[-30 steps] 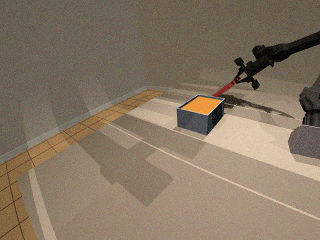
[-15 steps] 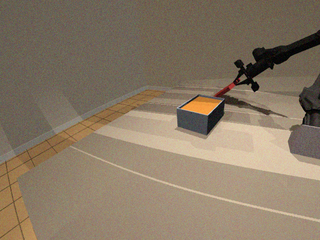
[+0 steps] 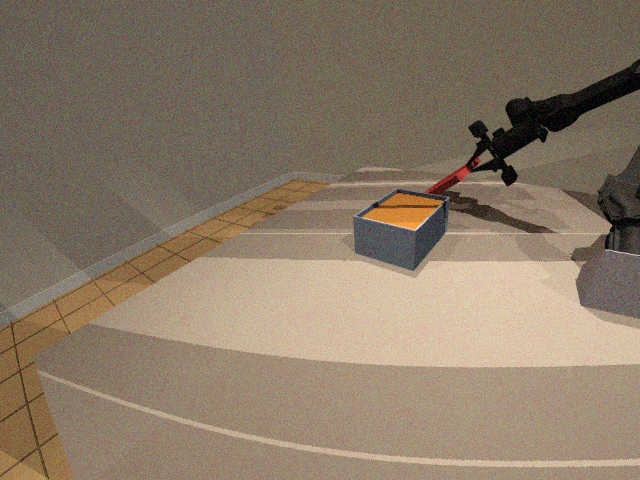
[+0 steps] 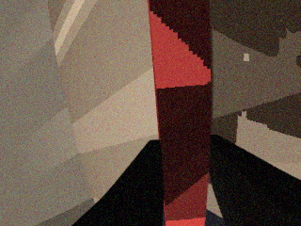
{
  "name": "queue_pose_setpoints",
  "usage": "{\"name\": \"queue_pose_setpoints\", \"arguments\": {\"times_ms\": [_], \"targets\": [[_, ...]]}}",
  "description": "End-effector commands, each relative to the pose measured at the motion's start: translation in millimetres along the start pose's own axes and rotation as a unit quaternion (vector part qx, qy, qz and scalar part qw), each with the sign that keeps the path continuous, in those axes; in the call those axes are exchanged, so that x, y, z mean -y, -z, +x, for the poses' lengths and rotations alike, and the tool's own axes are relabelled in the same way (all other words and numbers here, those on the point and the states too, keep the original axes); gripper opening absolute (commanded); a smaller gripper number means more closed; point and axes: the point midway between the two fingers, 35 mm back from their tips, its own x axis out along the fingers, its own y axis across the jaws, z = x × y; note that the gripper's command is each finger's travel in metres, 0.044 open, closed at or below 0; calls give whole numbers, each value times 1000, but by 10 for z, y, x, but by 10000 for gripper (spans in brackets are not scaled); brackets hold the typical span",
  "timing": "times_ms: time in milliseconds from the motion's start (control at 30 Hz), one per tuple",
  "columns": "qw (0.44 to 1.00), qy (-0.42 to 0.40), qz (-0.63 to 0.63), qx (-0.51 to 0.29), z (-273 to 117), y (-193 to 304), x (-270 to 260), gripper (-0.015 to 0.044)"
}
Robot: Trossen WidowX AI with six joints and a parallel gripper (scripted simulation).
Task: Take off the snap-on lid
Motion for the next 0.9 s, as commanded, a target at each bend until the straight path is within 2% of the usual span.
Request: {"name": "queue_pose_setpoints", "arguments": {"times_ms": [0, 867], "targets": [[1000, 8, 0, -4, 50, 32, 80, 0], [1000, 8, -1, -4, 180, 34, 240, 0]]}}
